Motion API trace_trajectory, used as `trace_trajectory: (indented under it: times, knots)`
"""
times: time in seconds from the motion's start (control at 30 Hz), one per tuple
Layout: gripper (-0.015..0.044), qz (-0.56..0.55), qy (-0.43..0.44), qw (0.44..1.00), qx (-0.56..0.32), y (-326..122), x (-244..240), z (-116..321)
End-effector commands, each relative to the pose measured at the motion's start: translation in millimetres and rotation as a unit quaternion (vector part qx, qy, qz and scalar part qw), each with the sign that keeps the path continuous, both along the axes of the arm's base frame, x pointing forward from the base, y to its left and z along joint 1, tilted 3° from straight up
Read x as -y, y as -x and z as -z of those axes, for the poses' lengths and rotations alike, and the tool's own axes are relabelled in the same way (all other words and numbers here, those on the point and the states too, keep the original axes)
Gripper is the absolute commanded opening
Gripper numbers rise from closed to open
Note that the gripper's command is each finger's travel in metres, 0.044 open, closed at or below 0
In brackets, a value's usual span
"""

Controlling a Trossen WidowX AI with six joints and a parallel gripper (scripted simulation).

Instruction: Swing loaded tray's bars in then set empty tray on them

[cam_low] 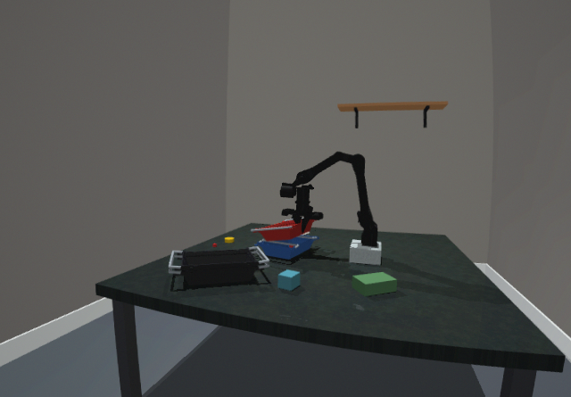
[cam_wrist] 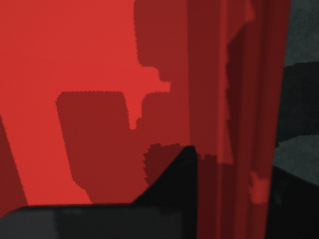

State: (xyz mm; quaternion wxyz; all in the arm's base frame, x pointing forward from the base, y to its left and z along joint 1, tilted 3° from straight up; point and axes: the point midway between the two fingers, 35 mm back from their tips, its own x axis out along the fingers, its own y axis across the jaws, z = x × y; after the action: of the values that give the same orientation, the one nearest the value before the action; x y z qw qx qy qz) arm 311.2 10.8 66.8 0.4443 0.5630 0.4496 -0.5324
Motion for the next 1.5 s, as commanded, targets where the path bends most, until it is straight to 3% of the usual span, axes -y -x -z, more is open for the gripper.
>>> trace_trajectory:
  times: [0.0, 1.47]
  knots:
    - [0.0, 0.001, -0.003, 1.0, -0.013, 5, -1, 5]
    - [0.0, 0.001, -0.003, 1.0, -0.014, 7, -2, 13]
